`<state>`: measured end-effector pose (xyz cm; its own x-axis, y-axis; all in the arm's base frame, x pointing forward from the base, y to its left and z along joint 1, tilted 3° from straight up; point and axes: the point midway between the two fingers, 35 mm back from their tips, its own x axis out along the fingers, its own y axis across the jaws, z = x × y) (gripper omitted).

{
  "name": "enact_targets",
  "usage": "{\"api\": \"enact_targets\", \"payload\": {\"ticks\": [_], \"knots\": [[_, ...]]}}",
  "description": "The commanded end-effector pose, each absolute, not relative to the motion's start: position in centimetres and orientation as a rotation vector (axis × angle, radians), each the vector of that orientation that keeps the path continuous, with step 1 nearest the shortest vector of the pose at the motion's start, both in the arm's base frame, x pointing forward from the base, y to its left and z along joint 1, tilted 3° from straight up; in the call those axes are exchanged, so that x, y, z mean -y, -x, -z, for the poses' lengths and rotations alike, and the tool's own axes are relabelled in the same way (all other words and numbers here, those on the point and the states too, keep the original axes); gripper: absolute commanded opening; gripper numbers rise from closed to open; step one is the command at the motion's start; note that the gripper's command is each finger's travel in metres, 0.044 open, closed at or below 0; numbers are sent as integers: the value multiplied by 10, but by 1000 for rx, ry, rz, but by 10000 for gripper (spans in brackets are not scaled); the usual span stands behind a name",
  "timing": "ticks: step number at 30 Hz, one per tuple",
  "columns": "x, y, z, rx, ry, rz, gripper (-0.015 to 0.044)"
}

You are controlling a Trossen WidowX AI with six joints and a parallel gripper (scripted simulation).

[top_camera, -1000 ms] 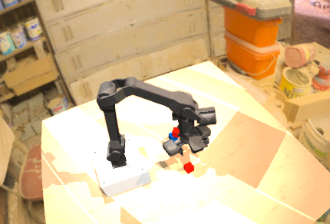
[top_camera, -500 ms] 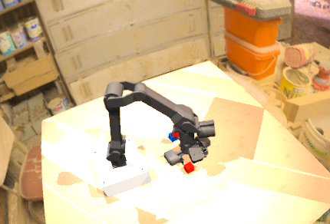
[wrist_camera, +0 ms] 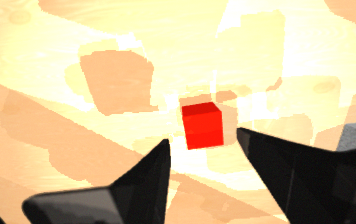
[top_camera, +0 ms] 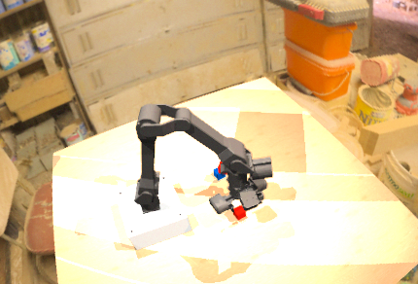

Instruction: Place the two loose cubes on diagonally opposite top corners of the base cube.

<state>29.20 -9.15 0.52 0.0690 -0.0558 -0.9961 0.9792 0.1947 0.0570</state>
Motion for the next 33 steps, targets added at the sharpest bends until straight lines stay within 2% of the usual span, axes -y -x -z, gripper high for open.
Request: {"api": "enact_targets", "payload": {"ticks": [1,14,20,33], "knots": [[92,-290,5,-1215,-1043,1056,265],[93,-291,24,-1216,-1042,1057,265],[93,-291,24,-1216,-1042,1057,107],[93,-294,-2,-1215,-1043,1056,105]]}}
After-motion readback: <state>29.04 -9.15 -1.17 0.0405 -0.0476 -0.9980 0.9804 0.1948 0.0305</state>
